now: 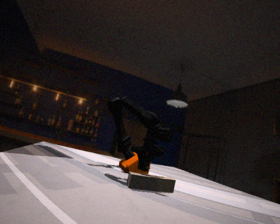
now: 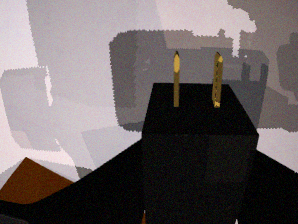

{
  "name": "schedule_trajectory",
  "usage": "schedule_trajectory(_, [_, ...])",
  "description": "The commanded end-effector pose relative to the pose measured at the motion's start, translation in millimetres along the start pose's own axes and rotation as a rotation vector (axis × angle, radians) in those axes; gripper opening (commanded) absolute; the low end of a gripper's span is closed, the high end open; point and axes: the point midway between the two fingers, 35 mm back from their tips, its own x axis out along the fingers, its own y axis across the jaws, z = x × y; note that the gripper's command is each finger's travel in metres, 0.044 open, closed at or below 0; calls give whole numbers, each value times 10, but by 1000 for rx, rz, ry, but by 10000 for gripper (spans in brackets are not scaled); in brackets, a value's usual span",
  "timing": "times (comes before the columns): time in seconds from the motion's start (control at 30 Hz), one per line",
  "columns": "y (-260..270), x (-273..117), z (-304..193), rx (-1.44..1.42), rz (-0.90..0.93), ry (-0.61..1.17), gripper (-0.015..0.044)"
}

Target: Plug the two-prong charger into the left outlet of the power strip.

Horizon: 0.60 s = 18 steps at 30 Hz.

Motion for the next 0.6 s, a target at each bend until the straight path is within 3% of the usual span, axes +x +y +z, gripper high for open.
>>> schedule_trajectory(0.0, [18, 10, 28, 46, 7, -2, 0])
schedule_trajectory(0.57, [137, 252, 211, 340, 28, -7, 0])
